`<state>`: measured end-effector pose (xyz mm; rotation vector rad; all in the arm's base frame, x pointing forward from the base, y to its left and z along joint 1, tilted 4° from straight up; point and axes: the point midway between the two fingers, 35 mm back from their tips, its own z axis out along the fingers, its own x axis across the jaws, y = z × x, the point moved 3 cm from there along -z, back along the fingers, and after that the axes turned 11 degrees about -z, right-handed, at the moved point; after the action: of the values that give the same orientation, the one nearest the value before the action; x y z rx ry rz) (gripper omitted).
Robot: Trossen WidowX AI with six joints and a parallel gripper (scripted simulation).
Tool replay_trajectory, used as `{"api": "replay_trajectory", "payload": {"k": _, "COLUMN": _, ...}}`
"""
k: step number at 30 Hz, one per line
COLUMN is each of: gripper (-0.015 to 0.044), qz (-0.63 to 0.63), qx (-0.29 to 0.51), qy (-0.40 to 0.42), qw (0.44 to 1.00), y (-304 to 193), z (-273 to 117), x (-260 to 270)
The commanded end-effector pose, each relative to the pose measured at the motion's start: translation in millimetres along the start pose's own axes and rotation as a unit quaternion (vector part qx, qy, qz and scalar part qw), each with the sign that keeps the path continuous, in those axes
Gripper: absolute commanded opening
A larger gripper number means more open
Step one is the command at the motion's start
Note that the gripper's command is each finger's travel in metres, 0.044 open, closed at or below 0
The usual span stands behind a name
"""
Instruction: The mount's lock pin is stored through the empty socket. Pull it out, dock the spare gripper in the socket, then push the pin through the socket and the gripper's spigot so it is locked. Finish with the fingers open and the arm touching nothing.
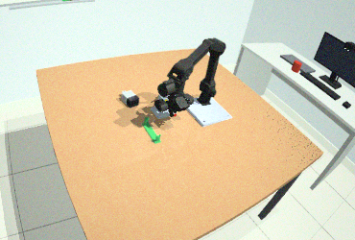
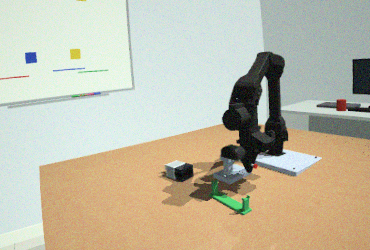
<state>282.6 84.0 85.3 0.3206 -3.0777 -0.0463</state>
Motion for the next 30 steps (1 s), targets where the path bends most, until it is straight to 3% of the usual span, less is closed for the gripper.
{"api": "replay_trajectory", "payload": {"k": 1, "gripper": 0.0, "qz": -0.001, "qx": -0.023, "qy": -0.006, "qw": 1.0, "y": 1.0, "z": -3.1, "x": -0.6}}
{"api": "replay_trajectory", "payload": {"k": 30, "gripper": 0.0, "qz": -0.003, "qx": -0.049, "qy": -0.012, "qw": 0.999, "y": 20.4, "z": -8.9, "x": -5.2}}
